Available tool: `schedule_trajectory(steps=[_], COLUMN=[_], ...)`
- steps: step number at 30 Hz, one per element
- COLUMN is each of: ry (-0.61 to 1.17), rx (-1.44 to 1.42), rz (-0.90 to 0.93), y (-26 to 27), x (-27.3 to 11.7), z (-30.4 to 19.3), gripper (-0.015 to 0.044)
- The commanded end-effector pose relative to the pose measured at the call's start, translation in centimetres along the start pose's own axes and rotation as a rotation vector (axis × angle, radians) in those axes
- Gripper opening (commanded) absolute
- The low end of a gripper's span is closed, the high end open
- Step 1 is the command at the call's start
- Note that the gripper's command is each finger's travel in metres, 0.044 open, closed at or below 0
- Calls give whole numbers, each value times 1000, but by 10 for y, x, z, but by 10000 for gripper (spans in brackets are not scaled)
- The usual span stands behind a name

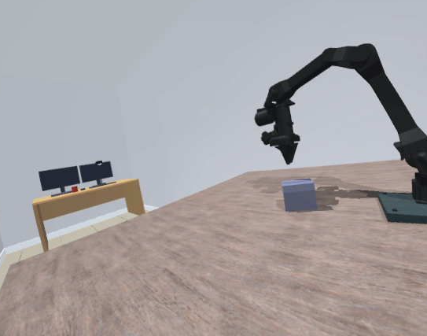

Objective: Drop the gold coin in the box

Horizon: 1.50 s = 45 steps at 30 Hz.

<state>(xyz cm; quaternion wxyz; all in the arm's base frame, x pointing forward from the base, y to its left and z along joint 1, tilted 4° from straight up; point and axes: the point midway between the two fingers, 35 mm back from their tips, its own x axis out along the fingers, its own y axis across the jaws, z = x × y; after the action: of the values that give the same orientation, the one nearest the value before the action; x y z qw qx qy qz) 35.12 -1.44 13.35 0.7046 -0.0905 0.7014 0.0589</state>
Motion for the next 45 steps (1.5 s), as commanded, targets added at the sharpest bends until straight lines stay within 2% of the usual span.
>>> schedule_trajectory(steps=[1,6,13,45], ry=[18,18,18,19], rx=[-19,-19,-19,-19], rz=[0,0,0,0], y=[0,0,1,2], x=[1,34,50,97], z=[0,0,-1,-2], gripper=[161,161,161,161])
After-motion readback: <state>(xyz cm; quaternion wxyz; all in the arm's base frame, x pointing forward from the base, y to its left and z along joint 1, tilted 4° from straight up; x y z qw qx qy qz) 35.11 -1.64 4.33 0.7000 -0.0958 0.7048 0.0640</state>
